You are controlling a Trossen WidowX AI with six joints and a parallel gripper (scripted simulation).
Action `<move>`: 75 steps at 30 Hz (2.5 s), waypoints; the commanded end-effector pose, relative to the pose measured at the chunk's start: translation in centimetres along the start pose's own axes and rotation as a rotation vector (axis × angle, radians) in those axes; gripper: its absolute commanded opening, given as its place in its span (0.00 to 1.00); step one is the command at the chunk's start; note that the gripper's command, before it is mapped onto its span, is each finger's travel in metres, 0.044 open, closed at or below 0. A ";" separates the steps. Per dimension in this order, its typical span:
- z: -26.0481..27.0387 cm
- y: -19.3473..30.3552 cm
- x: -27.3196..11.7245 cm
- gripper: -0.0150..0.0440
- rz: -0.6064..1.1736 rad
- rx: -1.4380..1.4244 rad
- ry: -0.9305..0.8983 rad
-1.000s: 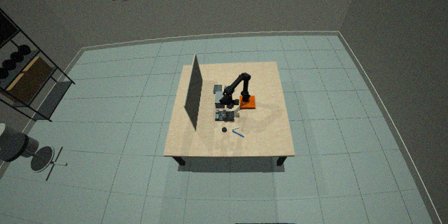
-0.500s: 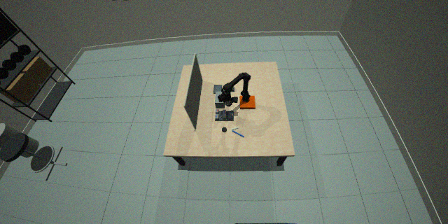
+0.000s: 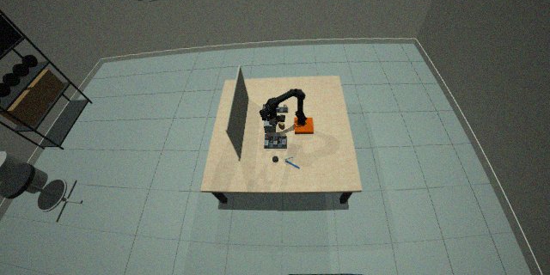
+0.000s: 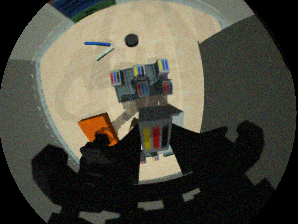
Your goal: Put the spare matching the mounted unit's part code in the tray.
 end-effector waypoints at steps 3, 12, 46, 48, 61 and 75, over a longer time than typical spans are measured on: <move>-2.9 1.7 -0.4 0.25 -0.005 -0.001 0.013; -6.8 5.1 -0.8 0.25 0.002 0.024 0.043; -14.9 24.2 -1.3 0.25 0.051 -0.031 0.021; -15.0 25.4 -1.2 0.25 0.053 -0.034 0.018; -15.1 27.4 -0.9 0.25 0.056 -0.044 0.013; -15.4 27.5 0.1 0.25 0.056 -0.044 0.013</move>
Point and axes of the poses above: the point midway between the two fingers, 35 mm back from their tips, its own x axis out along the fingers, its own z axis across the jaws, y = z × x, the point moved 2 cm from there along -x, back along the fingers, and after that the axes turned 4 degrees about x, right-handed, at the moved point
